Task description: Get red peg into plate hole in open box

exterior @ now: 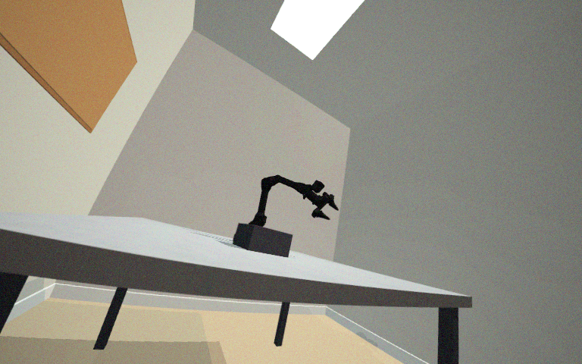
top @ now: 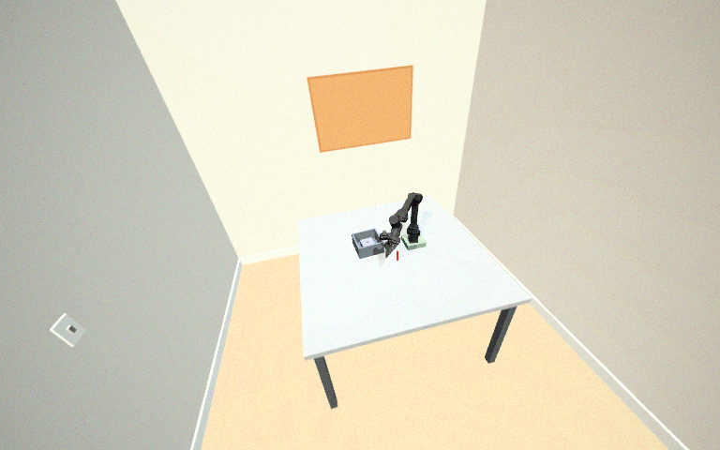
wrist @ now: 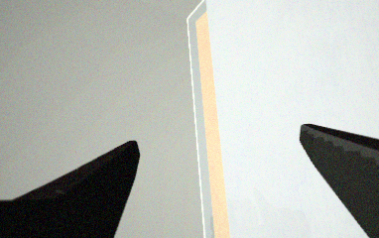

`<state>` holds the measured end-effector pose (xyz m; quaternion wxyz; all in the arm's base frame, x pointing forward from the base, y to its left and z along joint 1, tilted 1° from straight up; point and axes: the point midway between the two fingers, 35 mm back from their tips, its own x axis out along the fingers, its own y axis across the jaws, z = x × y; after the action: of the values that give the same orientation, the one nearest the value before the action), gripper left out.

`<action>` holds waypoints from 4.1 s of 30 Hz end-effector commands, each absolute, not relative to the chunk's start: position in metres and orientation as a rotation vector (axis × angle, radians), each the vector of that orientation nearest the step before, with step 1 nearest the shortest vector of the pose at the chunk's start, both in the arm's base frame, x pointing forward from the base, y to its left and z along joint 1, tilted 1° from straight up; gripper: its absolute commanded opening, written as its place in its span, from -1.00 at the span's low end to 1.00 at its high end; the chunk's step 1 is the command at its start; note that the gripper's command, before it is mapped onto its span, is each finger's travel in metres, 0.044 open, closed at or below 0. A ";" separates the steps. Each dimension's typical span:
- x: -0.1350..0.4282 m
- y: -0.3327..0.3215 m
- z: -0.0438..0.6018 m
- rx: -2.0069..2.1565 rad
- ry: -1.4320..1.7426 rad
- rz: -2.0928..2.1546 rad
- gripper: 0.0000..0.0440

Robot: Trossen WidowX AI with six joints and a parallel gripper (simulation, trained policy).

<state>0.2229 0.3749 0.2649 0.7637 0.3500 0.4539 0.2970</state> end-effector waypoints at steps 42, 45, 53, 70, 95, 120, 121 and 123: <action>0.142 0.159 0.067 0.482 1.486 -0.529 1.00; 0.142 0.159 0.053 0.481 1.477 -0.535 1.00; 0.145 0.157 0.022 0.471 1.455 -0.533 0.93; 0.141 0.149 -0.005 0.411 1.494 -0.630 -0.92; 0.189 0.145 0.093 0.453 1.315 -0.614 -1.00; 0.276 0.075 0.127 0.627 1.112 -0.803 -1.00; 0.280 0.071 0.127 0.629 1.108 -0.807 -1.00; 0.287 0.064 0.126 0.632 1.101 -0.815 -1.00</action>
<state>0.2784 0.0721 0.1296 0.7291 0.2910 0.5019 -0.3629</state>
